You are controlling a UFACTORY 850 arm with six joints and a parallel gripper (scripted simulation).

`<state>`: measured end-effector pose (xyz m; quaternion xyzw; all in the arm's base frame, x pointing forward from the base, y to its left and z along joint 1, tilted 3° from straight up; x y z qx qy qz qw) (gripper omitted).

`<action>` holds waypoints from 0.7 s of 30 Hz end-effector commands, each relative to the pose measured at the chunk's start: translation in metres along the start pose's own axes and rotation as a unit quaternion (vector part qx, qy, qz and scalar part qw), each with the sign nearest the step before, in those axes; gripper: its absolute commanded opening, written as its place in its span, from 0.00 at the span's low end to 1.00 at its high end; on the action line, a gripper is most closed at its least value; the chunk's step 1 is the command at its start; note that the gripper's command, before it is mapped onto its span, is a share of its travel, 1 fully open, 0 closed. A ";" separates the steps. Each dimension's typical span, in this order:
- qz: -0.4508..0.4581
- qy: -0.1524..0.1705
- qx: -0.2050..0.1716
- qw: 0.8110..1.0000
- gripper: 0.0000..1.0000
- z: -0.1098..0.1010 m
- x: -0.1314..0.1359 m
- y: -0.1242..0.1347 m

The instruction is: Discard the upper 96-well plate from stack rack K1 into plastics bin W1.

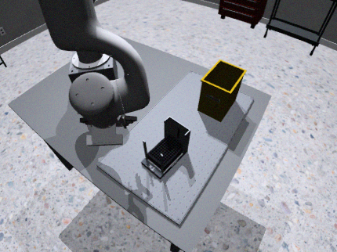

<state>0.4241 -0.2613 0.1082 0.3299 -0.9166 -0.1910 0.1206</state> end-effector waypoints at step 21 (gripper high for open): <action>0.192 -0.024 0.118 0.974 1.00 -0.046 -0.071 0.011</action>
Point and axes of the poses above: the point where the finger pads meet when closed, its own z axis out along the fingers, its own x axis across the jaws, y = z × x, the point moved 7 cm from there along -z, back along the fingers, and after that the axes turned 1 degree about z, right-handed, at the moved point
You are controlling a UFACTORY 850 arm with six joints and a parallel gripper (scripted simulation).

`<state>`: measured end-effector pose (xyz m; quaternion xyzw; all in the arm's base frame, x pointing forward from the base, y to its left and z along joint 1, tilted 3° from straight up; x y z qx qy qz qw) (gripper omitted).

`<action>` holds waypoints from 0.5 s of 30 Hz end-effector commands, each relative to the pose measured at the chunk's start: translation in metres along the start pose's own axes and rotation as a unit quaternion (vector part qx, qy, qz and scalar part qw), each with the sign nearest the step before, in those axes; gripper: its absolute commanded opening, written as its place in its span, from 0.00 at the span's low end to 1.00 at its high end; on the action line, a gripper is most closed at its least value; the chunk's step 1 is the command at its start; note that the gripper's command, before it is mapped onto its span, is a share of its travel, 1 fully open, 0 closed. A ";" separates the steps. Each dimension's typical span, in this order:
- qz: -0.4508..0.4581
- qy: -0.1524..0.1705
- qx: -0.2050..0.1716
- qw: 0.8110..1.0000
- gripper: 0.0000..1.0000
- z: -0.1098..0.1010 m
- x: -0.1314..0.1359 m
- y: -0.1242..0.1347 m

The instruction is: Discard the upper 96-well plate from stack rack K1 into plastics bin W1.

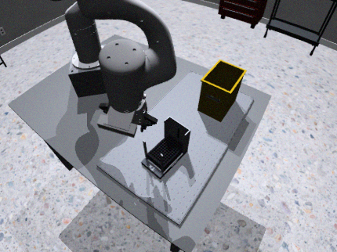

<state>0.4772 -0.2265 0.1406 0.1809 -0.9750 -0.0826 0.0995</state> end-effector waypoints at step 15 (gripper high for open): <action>0.131 -0.050 0.065 0.988 1.00 -0.036 -0.049 0.026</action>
Point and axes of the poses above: the point where the finger pads meet when closed, its own z axis out along the fingers, its own x axis across the jaws, y = z × x, the point moved 7 cm from there along -z, back along the fingers, and after that the axes turned 1 degree about z, right-handed, at the moved point
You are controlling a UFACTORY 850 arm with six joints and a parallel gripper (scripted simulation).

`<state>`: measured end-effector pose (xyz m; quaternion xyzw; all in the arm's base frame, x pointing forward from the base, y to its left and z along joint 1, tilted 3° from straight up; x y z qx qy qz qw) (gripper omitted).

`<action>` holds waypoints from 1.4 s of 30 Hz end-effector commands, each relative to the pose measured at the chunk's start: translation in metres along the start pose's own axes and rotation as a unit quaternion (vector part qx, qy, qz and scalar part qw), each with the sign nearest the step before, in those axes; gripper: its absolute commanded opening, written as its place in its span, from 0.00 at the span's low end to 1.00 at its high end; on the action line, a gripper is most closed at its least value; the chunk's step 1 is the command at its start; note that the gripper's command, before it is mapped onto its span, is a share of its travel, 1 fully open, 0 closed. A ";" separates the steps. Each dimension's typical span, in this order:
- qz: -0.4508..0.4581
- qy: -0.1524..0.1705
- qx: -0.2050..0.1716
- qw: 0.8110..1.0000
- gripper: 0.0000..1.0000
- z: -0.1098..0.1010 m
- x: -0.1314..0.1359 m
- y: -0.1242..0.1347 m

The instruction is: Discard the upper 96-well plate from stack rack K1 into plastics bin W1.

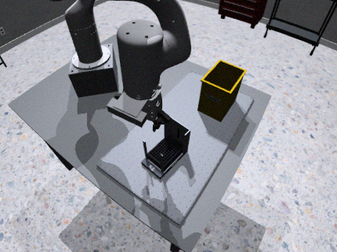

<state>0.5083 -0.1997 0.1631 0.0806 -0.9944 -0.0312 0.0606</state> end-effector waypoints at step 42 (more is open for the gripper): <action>0.143 -0.079 0.043 0.986 1.00 -0.030 -0.051 0.044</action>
Point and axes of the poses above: the point where the finger pads meet when closed, its own z axis out along the fingers, its own x axis across the jaws, y = z × x, the point moved 7 cm from there along -z, back along the fingers, and after that the axes turned 1 degree about z, right-handed, at the moved point
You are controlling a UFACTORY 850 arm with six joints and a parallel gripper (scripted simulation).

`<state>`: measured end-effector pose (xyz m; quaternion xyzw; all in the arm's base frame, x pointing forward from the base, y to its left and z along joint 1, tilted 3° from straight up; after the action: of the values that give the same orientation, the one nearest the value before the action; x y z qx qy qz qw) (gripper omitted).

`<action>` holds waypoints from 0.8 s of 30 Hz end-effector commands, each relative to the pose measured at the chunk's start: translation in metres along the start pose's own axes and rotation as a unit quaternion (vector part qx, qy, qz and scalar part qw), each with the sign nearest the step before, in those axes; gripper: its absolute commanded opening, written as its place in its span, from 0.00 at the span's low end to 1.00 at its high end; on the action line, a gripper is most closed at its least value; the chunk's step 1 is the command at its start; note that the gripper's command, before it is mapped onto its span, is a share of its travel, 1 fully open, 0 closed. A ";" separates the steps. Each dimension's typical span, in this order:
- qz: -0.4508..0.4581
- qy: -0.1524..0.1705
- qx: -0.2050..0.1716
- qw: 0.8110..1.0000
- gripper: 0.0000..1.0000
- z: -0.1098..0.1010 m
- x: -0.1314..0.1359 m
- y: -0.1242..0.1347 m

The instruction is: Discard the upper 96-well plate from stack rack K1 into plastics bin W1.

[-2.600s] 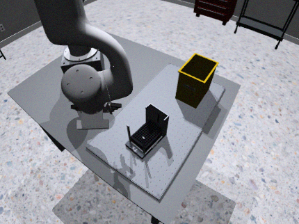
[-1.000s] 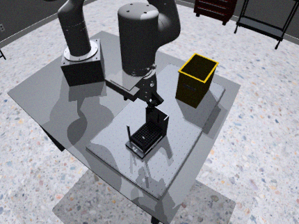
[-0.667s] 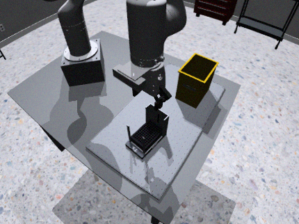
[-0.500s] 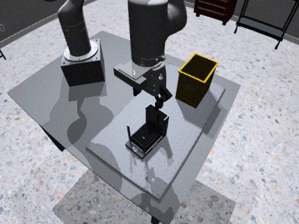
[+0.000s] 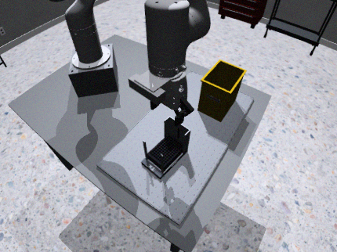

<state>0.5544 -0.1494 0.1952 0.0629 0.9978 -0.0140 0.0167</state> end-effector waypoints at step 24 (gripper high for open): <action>0.000 -0.001 0.000 1.000 1.00 0.038 -0.001 0.000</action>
<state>0.5556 -0.1505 0.1612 0.0629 0.9978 -0.0140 0.0169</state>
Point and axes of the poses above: the point where the finger pads meet when closed, its own z axis out along the fingers, its own x axis across the jaws, y = z × x, the point moved 7 cm from there along -z, back along the fingers, and after that the axes turned 1 degree about z, right-handed, at the moved point
